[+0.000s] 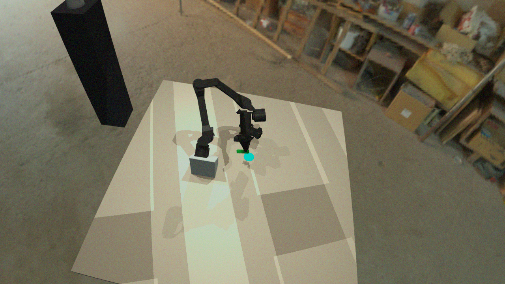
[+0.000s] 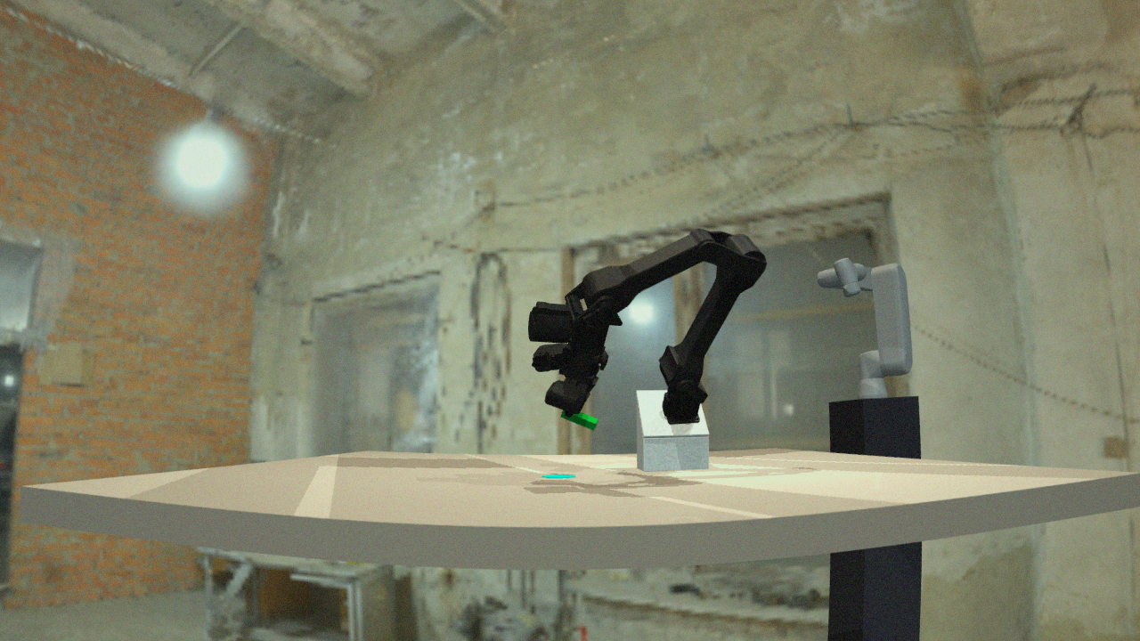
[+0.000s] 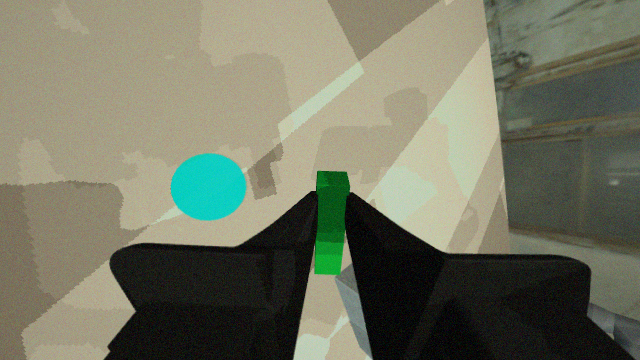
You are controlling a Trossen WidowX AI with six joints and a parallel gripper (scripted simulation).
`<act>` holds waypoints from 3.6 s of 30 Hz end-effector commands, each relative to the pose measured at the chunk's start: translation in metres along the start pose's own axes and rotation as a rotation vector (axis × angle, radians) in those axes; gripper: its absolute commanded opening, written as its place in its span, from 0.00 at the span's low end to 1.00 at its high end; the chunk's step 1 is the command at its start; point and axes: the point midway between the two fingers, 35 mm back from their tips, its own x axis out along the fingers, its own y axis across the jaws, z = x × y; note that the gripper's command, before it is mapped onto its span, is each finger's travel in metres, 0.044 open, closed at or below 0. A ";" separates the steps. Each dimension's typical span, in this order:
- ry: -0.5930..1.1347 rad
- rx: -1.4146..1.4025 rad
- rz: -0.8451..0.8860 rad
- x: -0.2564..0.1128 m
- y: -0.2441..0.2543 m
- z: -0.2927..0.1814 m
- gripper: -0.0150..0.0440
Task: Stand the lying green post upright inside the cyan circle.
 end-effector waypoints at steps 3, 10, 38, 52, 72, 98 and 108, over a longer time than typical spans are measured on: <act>-0.030 0.007 -0.021 0.002 -0.002 -0.001 0.29; -0.073 0.012 -0.035 0.003 -0.002 -0.001 0.29; -0.251 0.043 -0.064 0.001 0.000 0.002 0.29; -0.342 0.067 -0.063 -0.001 0.001 0.004 0.29; -0.472 0.109 -0.043 -0.006 0.004 0.006 0.29; -0.635 0.181 0.015 -0.014 0.008 0.007 0.29; -0.695 0.213 0.046 -0.018 0.009 0.007 0.29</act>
